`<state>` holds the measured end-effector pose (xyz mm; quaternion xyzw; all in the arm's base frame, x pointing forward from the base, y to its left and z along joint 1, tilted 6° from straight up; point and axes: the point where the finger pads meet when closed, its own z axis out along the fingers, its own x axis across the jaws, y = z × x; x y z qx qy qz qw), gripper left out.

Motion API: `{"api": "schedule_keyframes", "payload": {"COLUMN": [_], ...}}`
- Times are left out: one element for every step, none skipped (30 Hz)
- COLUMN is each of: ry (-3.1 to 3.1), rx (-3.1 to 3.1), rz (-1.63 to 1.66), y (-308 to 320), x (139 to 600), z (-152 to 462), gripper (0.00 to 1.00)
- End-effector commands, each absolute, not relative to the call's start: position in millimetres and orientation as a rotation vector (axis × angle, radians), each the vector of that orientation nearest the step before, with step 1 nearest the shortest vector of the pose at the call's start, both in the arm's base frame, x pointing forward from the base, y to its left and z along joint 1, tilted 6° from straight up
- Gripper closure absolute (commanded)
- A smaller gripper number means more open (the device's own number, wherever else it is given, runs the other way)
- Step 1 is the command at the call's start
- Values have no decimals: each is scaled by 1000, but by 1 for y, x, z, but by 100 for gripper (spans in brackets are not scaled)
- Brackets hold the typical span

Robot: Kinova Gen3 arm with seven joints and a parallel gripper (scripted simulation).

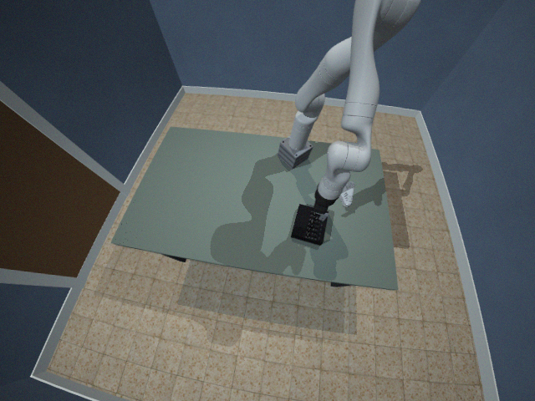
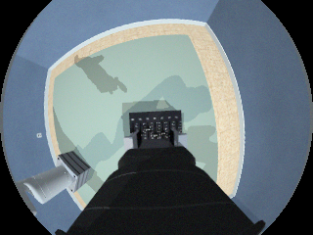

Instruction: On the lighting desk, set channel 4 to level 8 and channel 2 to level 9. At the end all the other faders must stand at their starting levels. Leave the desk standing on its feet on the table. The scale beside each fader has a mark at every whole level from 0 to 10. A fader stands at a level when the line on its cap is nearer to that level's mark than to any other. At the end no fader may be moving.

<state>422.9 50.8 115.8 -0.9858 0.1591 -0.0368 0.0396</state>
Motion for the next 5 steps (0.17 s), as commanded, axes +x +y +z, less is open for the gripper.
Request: {"api": "schedule_keyframes", "payload": {"ry": [488, 488, 488, 488, 488], "rx": [-3021, -3021, -3021, -3021, -3021], "rz": [-115, -115, -115, -115, -115], "y": [51, 51, 51, 51, 51], "x": [423, 423, 423, 423, 423], "z": [117, 117, 117, 117, 117], "gripper": [0, 0, 0, 0, 0]}}
